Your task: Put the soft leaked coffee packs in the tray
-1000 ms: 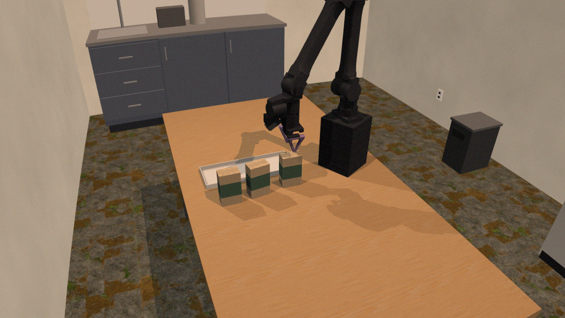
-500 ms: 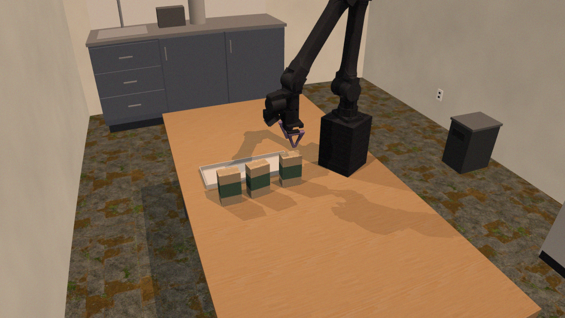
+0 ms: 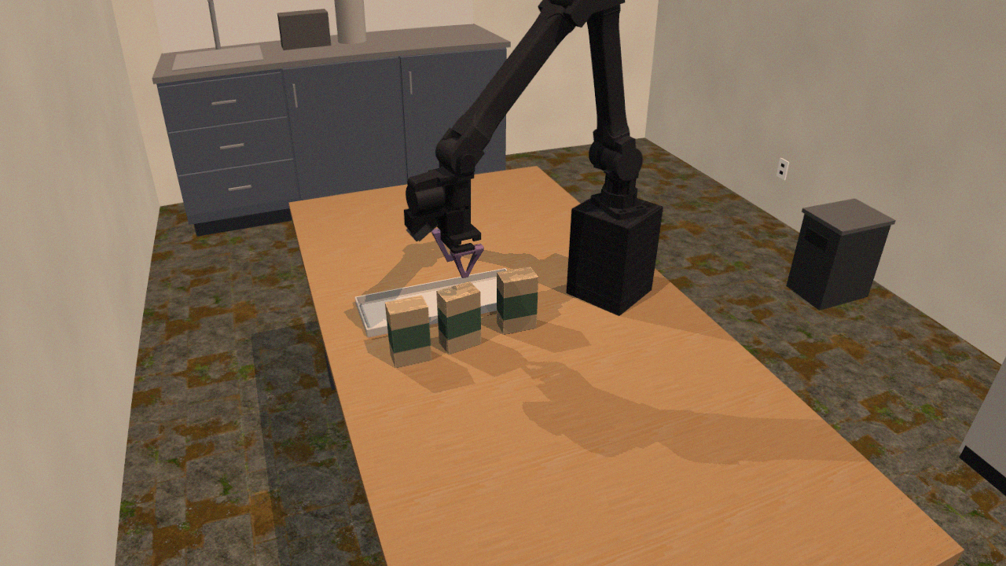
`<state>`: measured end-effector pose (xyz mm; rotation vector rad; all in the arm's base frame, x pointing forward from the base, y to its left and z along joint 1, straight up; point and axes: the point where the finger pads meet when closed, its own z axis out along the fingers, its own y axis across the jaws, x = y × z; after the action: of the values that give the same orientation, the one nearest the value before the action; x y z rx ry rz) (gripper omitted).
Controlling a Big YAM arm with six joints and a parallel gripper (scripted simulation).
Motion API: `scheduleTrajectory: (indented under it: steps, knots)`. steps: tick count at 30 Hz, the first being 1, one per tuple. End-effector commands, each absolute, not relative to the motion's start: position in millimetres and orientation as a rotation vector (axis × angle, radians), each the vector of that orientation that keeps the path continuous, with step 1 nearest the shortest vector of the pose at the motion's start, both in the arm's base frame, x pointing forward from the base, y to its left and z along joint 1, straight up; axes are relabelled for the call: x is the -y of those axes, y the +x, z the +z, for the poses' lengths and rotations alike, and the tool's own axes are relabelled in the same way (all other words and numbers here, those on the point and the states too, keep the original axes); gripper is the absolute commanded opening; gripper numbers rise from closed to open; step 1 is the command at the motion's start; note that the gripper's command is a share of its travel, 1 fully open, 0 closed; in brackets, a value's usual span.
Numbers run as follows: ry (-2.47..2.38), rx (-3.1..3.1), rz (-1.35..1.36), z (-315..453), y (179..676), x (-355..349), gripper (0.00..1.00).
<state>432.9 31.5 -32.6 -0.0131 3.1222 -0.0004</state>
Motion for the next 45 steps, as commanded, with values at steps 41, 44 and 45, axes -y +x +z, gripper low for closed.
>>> scheduleTrajectory:
  steps: [41, 44, 45]
  knots:
    - [-0.074, -3.099, 0.003, -64.9, 450.8, -30.3, 0.79]
    - [-0.074, -3.099, 0.003, -64.9, 450.8, -30.3, 0.79]
    - [-0.074, -3.099, 0.003, -64.9, 450.8, -30.3, 0.79]
